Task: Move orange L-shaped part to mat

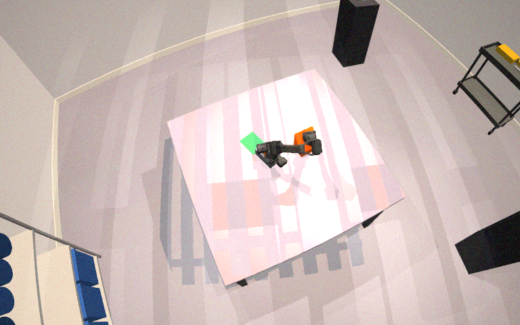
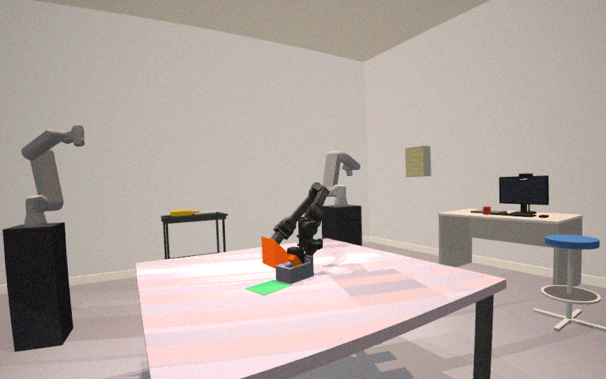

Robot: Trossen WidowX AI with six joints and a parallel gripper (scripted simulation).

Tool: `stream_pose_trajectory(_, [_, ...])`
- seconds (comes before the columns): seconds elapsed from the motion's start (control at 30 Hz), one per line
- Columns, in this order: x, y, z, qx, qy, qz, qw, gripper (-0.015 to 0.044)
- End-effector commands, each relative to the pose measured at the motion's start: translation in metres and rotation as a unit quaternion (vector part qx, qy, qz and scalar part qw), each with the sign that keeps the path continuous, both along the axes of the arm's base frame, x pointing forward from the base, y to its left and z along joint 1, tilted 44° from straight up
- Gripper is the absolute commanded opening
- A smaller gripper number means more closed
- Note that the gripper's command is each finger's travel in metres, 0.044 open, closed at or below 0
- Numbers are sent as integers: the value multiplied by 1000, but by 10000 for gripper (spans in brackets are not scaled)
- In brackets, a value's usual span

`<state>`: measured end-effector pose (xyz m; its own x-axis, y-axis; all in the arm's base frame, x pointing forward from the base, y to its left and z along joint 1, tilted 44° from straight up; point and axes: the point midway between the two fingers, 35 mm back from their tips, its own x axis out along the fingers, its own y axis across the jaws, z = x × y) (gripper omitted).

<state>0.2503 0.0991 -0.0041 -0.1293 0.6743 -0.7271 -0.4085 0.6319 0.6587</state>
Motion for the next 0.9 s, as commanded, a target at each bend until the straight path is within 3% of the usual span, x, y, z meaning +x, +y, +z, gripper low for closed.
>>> stream_pose_trajectory(0.0, [-1,-1,7,-1,1,0,1000,180])
stream_pose_trajectory(0.23, [-1,-6,19,-2,2,-2,1000,180])
stream_pose_trajectory(0.5, [14,-72,75,-3,3,-1,1000,180])
stream_pose_trajectory(0.87, [15,-72,74,-1,4,-6,1000,180])
